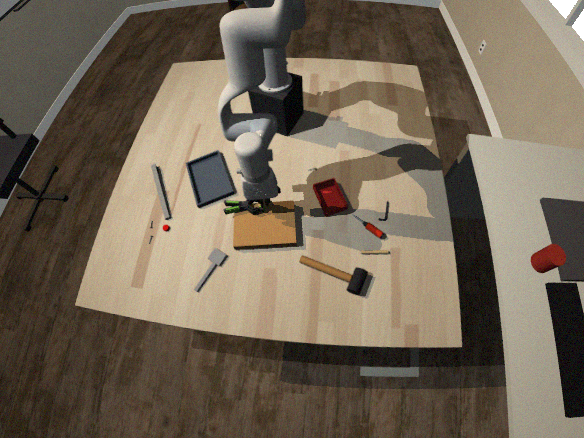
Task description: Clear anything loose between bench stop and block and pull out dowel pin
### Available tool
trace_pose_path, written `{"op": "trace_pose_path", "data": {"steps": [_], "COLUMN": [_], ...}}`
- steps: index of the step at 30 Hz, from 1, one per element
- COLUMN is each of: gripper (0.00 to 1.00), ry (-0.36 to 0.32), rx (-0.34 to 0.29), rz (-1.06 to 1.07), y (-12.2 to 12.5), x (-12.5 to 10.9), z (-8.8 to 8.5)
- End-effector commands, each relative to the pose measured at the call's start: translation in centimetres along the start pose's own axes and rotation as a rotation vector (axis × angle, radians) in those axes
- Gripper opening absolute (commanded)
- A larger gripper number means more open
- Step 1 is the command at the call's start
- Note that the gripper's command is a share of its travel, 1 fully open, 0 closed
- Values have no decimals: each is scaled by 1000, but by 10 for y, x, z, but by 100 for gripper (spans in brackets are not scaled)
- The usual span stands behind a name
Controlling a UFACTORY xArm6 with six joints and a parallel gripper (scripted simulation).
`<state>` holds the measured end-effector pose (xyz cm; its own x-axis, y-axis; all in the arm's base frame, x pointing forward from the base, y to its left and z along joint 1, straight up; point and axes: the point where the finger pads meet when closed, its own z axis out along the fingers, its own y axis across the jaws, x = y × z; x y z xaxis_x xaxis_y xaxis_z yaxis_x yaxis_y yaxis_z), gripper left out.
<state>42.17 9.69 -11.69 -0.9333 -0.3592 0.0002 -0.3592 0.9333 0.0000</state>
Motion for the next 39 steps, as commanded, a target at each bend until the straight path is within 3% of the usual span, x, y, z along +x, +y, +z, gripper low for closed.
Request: {"op": "trace_pose_path", "data": {"steps": [1, 39], "gripper": [0, 0], "ry": [-4, -4], "rx": [1, 1], "rz": [-3, -48], "y": [0, 0], "x": [-2, -2], "z": [-1, -1]}}
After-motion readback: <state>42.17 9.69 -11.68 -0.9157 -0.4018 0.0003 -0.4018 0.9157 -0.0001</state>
